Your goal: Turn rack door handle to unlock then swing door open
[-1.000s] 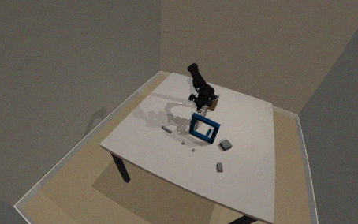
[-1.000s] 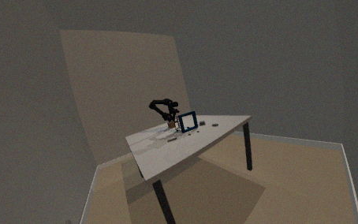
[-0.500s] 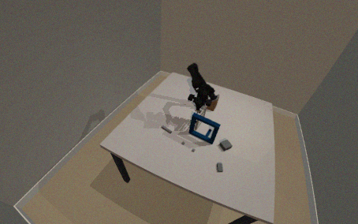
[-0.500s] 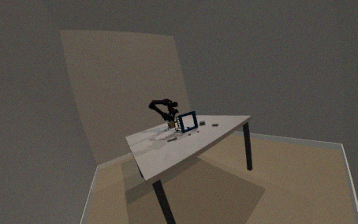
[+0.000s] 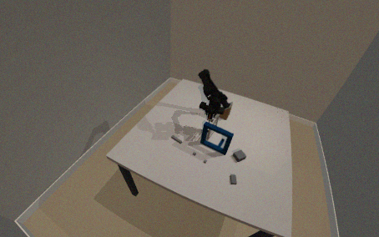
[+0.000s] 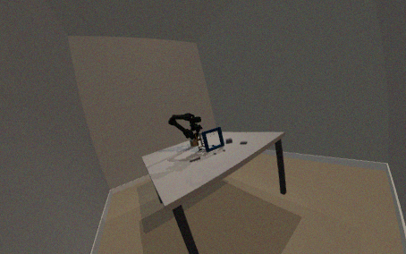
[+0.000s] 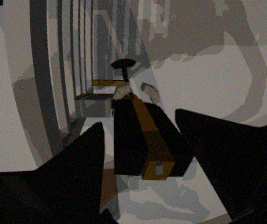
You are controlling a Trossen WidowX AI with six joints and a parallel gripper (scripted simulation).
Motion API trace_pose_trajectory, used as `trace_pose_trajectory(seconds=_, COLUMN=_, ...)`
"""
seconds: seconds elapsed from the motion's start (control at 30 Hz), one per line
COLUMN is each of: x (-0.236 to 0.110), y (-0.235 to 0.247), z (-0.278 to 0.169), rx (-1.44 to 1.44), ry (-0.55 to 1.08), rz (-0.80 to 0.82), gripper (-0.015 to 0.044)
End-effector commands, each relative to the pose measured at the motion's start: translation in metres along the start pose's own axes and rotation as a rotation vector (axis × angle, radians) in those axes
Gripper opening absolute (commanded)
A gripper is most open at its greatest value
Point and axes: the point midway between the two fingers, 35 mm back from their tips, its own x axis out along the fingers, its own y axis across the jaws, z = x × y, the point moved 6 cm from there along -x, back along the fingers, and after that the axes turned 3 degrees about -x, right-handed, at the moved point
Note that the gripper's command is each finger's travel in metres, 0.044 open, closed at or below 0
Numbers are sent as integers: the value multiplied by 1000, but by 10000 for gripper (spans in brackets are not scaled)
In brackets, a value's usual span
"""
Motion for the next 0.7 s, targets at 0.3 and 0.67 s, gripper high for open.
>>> trace_pose_trajectory(seconds=0.3, x=-20, y=0, z=1, rx=-11, ry=-18, rz=5, gripper=288)
trace_pose_trajectory(seconds=0.67, x=-38, y=0, z=0, rx=-20, ry=-32, rz=9, gripper=288)
